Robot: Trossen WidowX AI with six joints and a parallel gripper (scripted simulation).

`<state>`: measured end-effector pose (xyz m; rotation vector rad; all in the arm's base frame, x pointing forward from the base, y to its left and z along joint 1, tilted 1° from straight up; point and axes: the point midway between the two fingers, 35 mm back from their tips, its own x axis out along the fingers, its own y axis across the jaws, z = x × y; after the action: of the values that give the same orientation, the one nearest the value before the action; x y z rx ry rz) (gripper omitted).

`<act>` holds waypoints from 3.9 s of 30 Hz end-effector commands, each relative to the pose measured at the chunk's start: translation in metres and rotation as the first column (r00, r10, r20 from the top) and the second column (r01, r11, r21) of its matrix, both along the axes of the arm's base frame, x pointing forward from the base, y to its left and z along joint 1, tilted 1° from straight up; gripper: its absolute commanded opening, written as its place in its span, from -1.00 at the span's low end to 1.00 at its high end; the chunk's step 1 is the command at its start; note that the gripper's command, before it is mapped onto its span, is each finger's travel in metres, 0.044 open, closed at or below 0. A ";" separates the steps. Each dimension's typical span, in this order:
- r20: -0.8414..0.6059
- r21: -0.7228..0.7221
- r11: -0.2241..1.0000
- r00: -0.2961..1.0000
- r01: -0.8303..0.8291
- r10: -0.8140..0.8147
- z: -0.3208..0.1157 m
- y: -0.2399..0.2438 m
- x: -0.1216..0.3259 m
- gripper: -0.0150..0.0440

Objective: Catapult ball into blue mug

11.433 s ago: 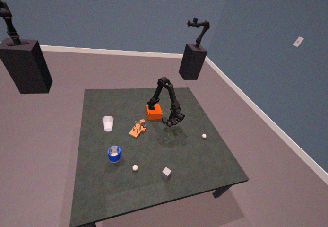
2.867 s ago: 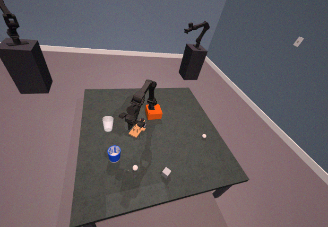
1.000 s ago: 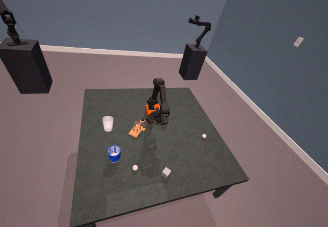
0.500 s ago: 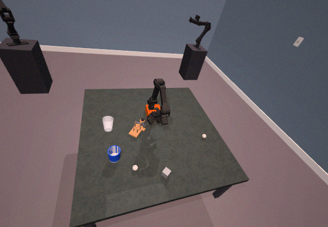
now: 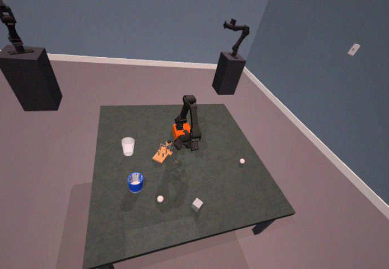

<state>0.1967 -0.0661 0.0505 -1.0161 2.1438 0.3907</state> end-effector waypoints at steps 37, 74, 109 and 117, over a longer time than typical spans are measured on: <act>-0.009 -0.003 1.000 1.000 -0.006 0.006 -0.067 -0.002 -0.003 -0.49; 0.252 0.081 0.964 0.931 0.253 -0.266 0.023 0.017 0.070 0.67; 0.664 0.567 0.526 0.027 0.633 -0.747 0.102 -0.131 0.178 1.00; 0.644 0.687 0.418 -0.231 0.594 -0.729 0.136 -0.183 0.186 1.00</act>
<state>0.3806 -0.2268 0.1734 0.2255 1.1739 -0.5441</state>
